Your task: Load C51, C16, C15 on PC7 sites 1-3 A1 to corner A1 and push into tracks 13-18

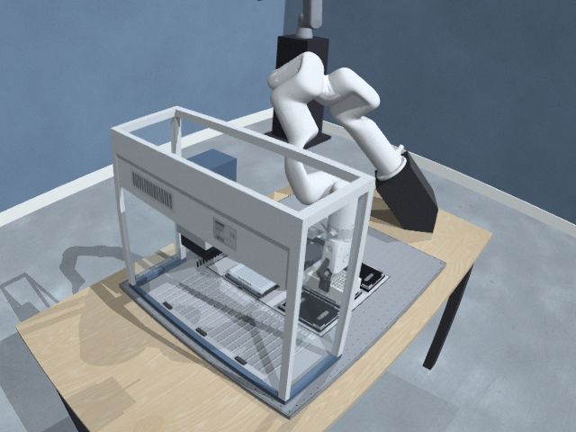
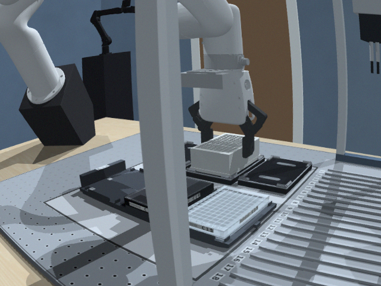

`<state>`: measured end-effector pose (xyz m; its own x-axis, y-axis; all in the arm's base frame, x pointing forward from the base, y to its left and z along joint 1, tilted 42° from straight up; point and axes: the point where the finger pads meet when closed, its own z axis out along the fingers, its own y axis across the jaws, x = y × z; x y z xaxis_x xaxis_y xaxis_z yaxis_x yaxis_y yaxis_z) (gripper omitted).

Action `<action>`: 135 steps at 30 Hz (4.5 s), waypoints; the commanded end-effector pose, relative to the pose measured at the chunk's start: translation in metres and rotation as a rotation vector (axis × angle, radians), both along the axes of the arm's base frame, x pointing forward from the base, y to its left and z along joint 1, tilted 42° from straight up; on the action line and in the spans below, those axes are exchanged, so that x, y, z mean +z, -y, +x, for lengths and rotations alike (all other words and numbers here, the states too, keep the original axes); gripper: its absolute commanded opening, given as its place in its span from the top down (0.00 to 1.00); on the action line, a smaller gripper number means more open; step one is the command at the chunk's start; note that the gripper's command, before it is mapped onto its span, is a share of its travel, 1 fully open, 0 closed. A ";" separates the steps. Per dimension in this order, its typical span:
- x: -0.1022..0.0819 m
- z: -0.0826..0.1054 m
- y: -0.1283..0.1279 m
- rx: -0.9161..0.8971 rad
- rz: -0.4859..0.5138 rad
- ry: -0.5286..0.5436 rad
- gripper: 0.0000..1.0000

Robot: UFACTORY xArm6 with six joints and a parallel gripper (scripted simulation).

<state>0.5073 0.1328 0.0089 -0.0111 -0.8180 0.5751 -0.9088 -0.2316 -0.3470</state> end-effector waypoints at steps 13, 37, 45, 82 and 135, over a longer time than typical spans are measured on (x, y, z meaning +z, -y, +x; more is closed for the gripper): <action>0.001 0.001 -0.001 0.002 0.002 0.002 1.00; 0.005 -0.002 -0.004 0.002 0.002 0.002 1.00; 0.008 -0.003 -0.006 0.002 0.002 0.002 1.00; 0.028 -0.015 -0.021 0.002 0.002 0.002 1.00; 0.086 -0.048 -0.062 0.002 0.002 0.002 1.00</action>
